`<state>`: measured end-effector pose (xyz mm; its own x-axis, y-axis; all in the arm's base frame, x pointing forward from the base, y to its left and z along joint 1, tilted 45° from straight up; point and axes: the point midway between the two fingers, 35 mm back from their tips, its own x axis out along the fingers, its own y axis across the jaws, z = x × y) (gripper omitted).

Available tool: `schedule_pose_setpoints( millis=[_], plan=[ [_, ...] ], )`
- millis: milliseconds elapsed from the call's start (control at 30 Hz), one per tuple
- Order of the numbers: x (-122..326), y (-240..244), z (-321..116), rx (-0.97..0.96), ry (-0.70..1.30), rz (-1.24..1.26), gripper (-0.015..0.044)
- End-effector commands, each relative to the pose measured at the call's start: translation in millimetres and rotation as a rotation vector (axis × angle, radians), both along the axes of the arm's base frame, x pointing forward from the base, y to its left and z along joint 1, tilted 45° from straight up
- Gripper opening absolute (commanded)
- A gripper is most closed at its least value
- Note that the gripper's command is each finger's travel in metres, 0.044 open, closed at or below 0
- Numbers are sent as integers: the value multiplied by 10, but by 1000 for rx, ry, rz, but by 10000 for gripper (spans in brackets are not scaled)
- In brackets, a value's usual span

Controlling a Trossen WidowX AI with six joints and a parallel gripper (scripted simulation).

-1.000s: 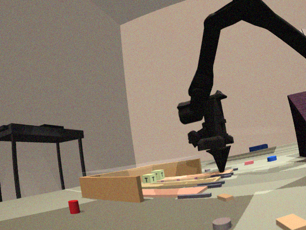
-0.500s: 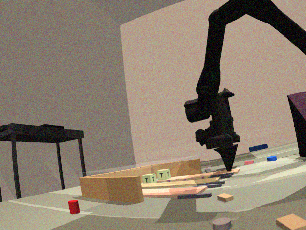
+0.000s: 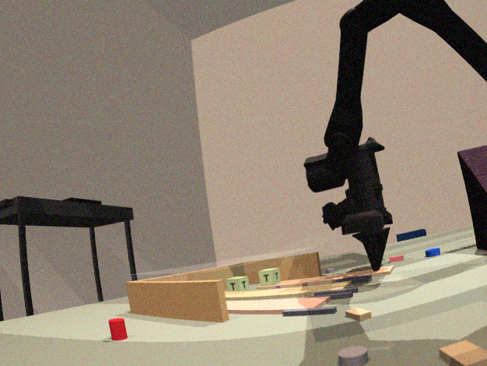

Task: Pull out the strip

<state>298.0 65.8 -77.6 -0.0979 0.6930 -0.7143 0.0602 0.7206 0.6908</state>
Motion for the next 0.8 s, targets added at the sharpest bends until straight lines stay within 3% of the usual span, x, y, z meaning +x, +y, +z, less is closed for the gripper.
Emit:
schedule_pose_setpoints(
  millis=[0,767],
  plan=[
    [-134,19,-19,1,21,7,0],
    [-481,15,27,1,23,7,0]
  ],
)
